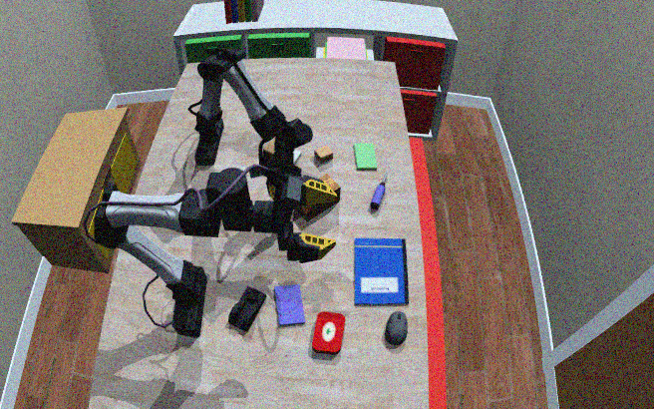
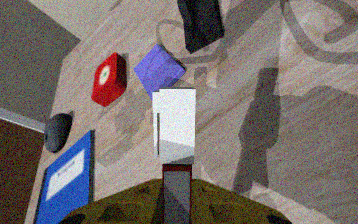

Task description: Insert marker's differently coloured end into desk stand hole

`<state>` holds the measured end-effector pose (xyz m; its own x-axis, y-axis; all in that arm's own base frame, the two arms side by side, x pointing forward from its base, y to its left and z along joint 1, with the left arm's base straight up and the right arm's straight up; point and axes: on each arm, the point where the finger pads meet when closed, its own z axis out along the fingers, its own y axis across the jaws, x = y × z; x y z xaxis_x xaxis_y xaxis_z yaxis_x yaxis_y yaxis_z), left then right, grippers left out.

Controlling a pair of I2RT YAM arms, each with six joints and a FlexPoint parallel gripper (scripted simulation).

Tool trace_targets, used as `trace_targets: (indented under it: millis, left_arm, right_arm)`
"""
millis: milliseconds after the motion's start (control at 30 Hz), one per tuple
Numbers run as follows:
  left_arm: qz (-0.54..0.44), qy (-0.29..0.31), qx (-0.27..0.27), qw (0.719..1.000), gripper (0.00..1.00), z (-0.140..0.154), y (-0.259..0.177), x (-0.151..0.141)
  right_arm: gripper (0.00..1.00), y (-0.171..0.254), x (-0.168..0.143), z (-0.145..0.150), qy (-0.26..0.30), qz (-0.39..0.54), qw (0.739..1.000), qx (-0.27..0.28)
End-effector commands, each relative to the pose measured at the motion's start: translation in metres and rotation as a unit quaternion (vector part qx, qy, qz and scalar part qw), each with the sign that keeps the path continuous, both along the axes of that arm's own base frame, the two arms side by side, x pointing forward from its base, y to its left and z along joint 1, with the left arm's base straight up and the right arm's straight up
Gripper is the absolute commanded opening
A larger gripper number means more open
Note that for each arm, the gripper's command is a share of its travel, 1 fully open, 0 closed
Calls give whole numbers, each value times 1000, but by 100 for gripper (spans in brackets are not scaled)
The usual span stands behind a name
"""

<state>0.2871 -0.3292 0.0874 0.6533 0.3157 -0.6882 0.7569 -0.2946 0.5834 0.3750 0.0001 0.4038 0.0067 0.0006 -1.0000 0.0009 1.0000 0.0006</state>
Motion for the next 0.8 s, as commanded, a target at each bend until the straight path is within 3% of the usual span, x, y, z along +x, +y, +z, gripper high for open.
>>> trace_targets:
  millis: [0,200,433,700,767]
  left_arm:
    - [3,-41,-32,999,0,36,-4,13]
    - [1,-41,-32,999,0,36,-6,12]
    - [0,-20,-15,1000,0,7,-3,14]
    - [2,-26,-22,999,0,17,-3,15]
    - [1,-22,-16,1000,0,6,0,13]
  right_arm:
    - [100,4,-1,5,-10,9,1000,-3]
    - [100,4,-1,5,-10,9,1000,-3]
    - [100,4,-1,5,-10,9,1000,-3]
    - [100,4,-1,5,-10,9,1000,-3]
    - [100,4,-1,5,-10,9,1000,-3]
